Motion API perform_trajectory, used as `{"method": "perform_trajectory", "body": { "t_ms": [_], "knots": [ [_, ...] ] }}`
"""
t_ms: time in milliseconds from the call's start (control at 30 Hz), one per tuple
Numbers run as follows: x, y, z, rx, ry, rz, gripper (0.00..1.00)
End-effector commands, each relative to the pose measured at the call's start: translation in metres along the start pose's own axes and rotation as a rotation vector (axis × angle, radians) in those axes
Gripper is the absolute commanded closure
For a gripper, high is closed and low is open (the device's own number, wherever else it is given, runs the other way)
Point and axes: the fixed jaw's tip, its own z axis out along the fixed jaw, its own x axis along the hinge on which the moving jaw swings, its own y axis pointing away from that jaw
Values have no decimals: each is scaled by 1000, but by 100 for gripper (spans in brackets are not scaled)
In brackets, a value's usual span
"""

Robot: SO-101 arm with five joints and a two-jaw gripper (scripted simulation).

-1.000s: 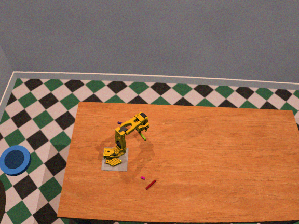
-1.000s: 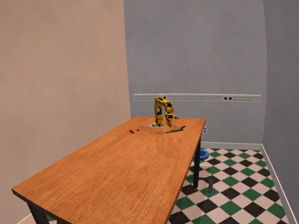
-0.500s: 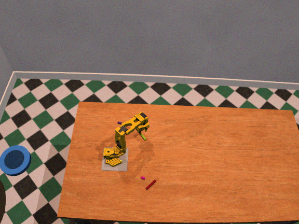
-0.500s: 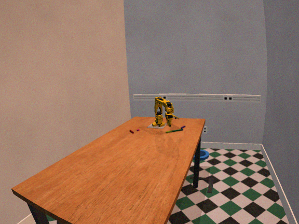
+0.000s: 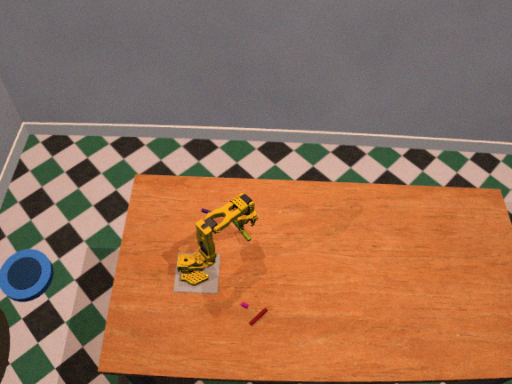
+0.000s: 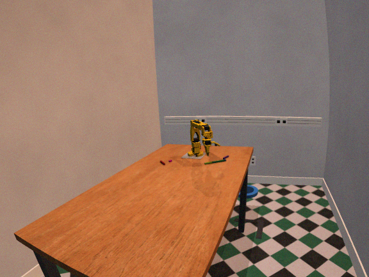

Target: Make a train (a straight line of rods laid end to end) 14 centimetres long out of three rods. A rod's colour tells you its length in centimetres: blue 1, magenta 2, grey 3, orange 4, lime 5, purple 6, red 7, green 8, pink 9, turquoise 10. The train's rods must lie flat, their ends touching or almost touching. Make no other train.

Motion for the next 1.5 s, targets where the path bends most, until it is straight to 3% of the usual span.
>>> {"method": "perform_trajectory", "body": {
  "t_ms": [0, 633, 1000, 1067, 1467],
  "knots": [
    [9, 1, -6, 14, -5, 112, 83],
    [57, 8, -31, 120, -43, 851, 83],
    [84, 20, -44, 190, -79, 1304, 83],
    [84, 20, -44, 190, -79, 1304, 83],
    [110, 40, -56, 280, -134, 1824, 83]
  ]
}}
